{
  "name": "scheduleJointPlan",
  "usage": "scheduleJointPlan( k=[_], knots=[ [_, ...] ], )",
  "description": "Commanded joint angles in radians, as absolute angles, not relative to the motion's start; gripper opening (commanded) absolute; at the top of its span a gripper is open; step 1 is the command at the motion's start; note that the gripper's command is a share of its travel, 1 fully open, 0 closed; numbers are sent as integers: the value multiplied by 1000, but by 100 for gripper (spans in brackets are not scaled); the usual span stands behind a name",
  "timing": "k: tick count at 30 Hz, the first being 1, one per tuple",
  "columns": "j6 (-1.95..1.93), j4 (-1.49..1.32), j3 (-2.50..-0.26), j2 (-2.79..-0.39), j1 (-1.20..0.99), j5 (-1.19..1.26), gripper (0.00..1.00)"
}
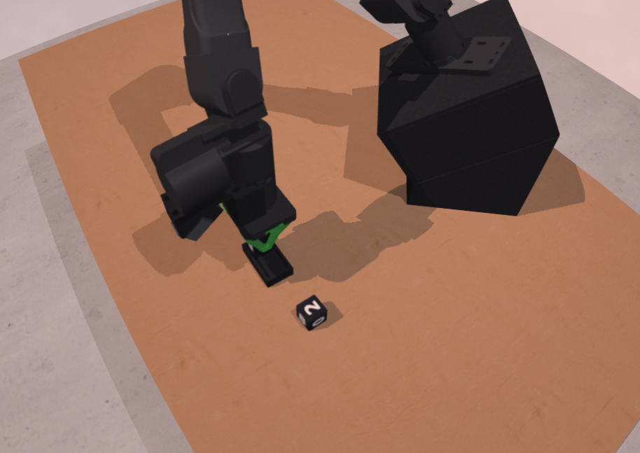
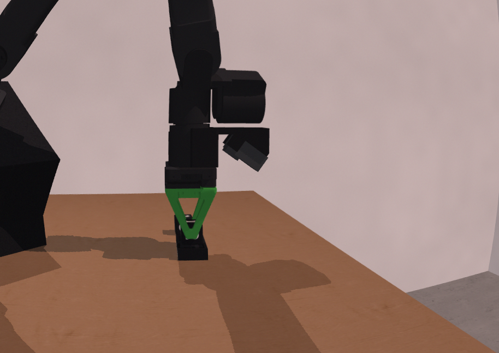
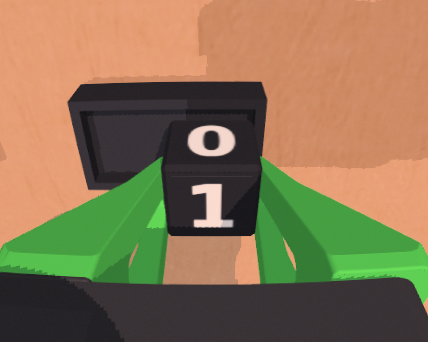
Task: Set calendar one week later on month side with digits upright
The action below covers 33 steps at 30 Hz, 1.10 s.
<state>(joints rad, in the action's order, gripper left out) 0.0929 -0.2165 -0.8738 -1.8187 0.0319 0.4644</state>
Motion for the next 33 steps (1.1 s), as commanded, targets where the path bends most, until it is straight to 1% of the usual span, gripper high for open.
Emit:
scheduleJointPlan(
  k=[1,33],
  knots=[
    [85,-197,-880,-1809,28,460,26],
    [85,-196,-868,-1807,26,460,26]
  ],
)
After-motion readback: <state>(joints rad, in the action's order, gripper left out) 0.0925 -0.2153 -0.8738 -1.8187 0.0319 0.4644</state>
